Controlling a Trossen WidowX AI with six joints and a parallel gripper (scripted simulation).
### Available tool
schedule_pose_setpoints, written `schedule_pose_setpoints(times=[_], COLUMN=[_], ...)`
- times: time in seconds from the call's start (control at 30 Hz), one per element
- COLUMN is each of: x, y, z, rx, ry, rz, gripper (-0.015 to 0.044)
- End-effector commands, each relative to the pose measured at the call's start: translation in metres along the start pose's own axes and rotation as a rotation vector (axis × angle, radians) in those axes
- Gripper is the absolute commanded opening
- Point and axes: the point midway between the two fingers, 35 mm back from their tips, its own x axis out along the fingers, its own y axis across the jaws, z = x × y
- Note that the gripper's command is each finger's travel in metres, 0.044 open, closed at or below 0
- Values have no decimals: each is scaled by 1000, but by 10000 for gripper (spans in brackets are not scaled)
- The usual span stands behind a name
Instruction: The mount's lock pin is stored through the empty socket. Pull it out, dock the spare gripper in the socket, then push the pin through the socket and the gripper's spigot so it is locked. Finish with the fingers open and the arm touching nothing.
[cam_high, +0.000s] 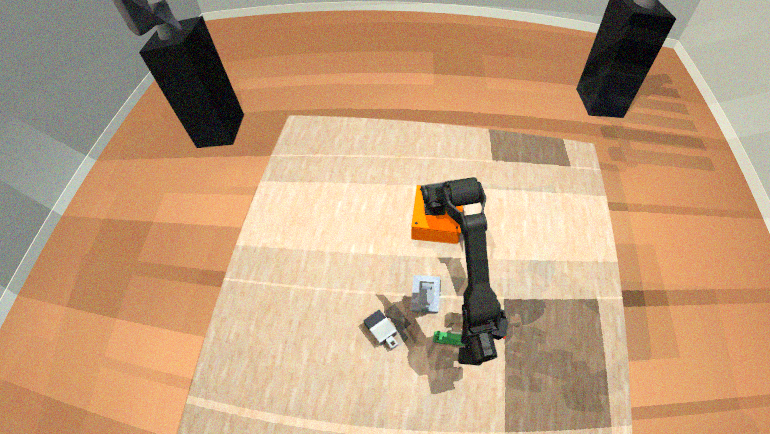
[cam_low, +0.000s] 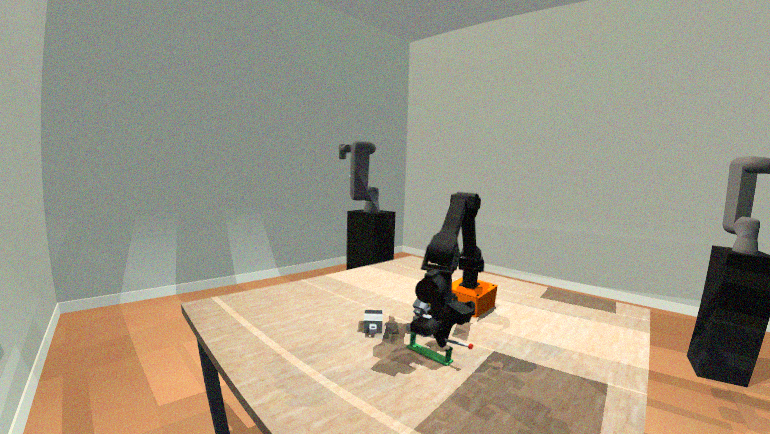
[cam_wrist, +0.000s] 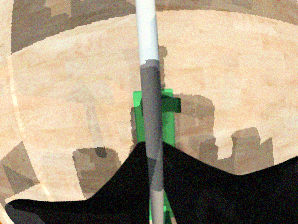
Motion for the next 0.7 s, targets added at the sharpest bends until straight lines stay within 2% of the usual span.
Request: schedule_pose_setpoints(times=[0.0,0.37,0.67], x=[-9,-5,-17], y=[0,1,-4], z=[1,-2,-27], rx=[0,1,-2], ry=[-1,2,4], rz=[-3,4,3], gripper=[0,0,0])
